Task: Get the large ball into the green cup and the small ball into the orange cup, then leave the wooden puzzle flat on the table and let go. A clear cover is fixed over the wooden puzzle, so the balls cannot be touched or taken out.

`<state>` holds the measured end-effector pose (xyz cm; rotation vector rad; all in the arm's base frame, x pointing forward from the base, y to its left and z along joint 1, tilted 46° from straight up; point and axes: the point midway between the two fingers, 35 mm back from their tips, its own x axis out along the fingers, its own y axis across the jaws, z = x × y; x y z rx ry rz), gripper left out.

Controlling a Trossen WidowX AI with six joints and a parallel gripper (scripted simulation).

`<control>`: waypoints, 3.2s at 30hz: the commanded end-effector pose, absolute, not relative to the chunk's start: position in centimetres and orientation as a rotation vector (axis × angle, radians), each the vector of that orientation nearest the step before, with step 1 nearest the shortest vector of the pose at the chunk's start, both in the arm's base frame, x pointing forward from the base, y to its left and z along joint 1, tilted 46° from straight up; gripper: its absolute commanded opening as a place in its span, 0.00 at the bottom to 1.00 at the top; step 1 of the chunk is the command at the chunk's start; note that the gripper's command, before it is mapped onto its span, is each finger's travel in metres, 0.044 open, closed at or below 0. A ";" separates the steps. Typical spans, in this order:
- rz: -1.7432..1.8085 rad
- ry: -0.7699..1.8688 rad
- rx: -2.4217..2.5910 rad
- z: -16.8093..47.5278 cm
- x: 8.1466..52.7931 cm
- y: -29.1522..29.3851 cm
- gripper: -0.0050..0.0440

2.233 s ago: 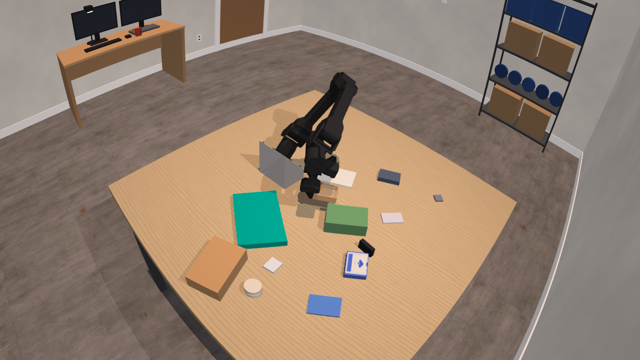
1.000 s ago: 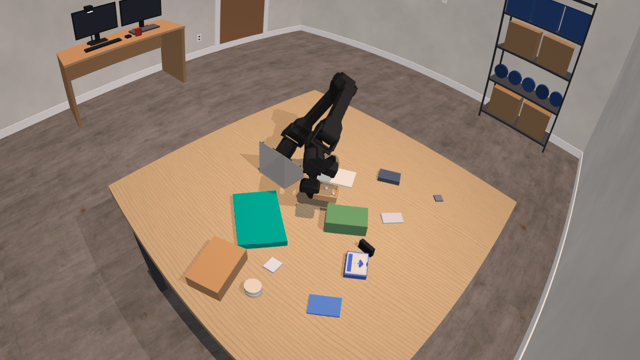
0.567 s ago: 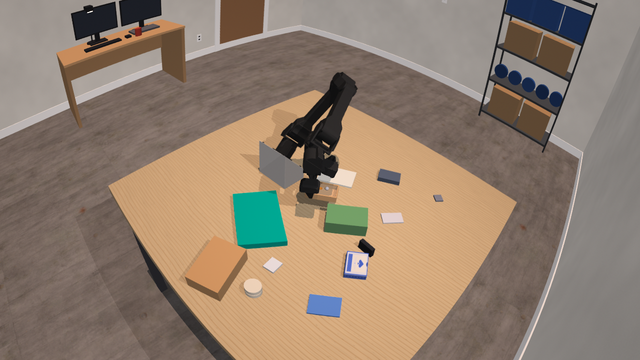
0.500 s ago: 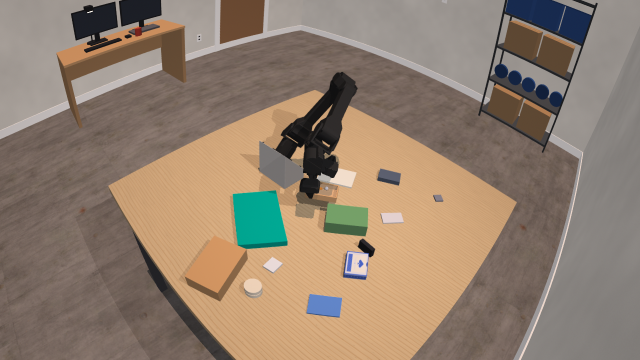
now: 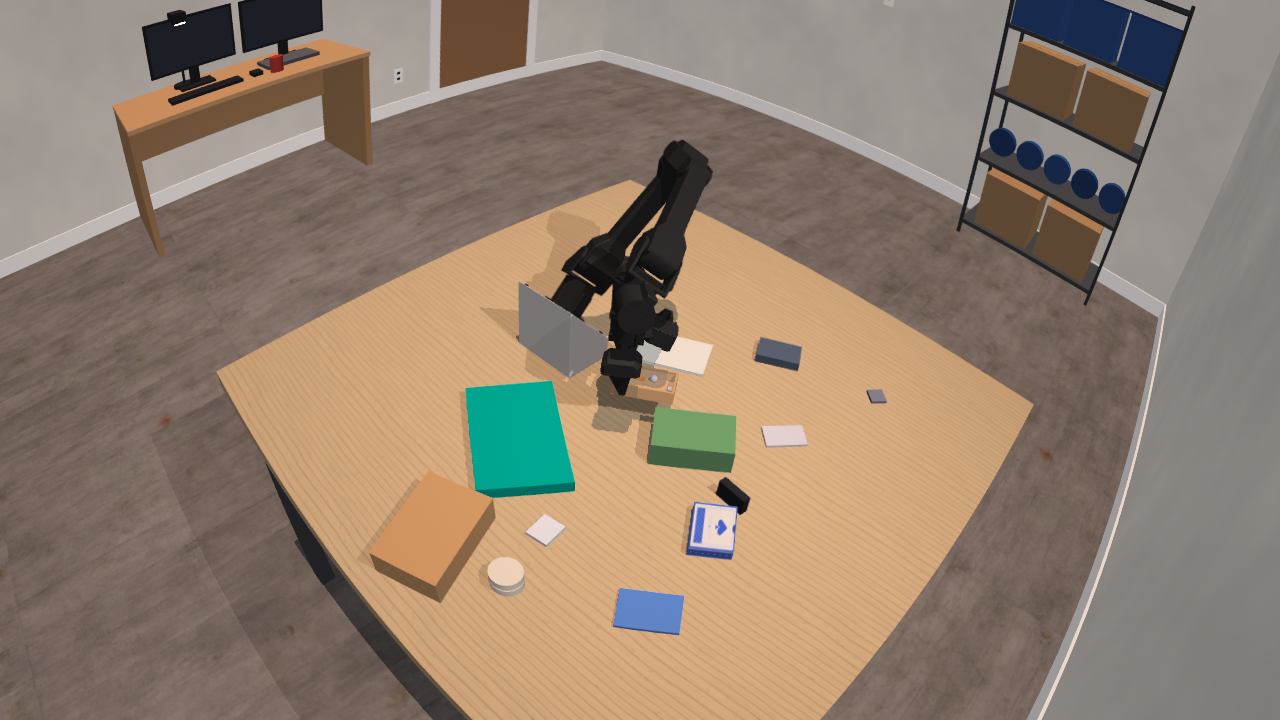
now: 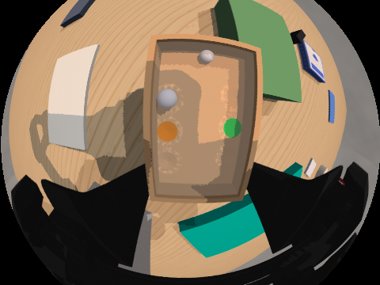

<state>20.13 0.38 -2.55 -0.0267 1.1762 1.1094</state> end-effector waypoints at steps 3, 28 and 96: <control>1.054 1.178 -0.070 -2.5 19.8 0.6 0.10; 0.984 1.377 -0.290 -1.4 20.3 0.6 0.10; 1.202 1.164 0.062 -2.8 20.1 0.3 0.10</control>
